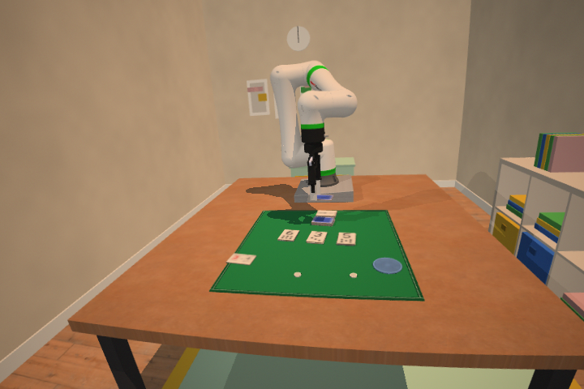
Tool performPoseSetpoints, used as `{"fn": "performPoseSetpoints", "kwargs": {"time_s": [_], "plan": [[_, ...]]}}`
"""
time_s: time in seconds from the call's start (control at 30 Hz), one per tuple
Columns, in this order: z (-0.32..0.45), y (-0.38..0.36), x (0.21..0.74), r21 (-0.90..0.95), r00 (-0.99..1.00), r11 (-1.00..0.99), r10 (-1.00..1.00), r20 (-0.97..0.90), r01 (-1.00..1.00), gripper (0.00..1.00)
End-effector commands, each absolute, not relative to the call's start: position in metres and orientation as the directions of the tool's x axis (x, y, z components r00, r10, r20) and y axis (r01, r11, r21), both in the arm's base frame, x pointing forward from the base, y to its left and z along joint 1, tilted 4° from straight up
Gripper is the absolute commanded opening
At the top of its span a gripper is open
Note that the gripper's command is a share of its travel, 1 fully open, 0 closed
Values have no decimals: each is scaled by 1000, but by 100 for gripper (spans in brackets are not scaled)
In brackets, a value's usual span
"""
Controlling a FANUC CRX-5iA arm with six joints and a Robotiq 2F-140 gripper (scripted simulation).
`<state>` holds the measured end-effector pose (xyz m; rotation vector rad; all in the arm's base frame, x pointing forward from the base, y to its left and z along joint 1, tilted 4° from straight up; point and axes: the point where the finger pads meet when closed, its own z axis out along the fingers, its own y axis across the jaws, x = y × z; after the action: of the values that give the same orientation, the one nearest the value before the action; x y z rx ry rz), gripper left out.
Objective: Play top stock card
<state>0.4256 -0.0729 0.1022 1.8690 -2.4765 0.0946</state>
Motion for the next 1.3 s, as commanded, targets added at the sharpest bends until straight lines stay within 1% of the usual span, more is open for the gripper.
{"fn": "performPoseSetpoints", "kwargs": {"time_s": [0.0, 0.33, 0.97, 1.27], "plan": [[102, -73, 426, -26, -274, 273, -959, 67, -962, 41], [102, -66, 428, -26, -274, 273, -959, 67, -962, 41], [96, 16, 449, -26, -274, 273, -959, 67, -962, 41], [96, 25, 451, -26, -274, 273, -959, 67, -962, 41]]}}
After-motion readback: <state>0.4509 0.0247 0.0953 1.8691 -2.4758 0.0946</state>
